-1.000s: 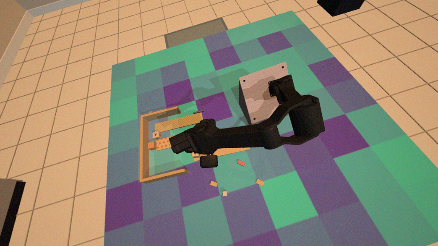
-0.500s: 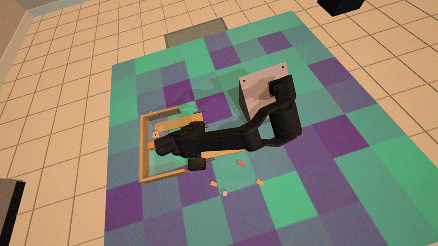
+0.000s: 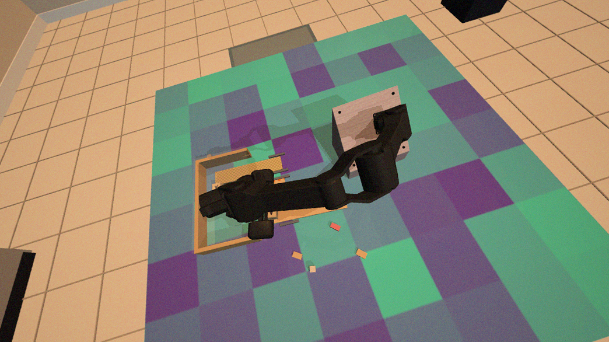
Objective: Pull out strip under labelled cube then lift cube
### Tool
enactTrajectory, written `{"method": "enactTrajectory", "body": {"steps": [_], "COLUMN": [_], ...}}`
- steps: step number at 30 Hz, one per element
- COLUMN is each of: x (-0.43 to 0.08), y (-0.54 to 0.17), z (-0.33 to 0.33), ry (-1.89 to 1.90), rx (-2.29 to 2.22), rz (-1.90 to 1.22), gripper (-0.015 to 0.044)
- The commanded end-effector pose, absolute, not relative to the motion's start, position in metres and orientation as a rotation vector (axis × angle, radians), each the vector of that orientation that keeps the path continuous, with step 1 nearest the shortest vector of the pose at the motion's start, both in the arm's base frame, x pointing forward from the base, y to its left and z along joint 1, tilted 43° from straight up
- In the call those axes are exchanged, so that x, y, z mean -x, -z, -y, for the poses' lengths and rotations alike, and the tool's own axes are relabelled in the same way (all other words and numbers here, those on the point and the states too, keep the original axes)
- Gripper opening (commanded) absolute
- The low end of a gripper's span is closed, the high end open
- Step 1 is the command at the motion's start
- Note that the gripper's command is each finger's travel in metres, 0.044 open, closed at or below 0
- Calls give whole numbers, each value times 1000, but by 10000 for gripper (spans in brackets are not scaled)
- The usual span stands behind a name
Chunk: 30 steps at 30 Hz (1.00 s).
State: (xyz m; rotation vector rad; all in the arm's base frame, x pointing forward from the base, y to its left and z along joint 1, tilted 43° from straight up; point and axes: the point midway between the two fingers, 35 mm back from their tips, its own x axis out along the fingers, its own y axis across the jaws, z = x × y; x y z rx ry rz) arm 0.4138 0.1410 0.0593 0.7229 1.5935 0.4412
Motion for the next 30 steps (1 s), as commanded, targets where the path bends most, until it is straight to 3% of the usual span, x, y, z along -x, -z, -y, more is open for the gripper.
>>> {"method": "enactTrajectory", "body": {"steps": [1, 3, 30], "x": [-417, -417, -415], "y": [-57, -55, -23], "z": [-143, -145, -175], "ry": [-446, -446, -447], "rx": [-724, -724, -725], "rz": [-1588, -1588, -1588], "gripper": [282, 250, 250]}}
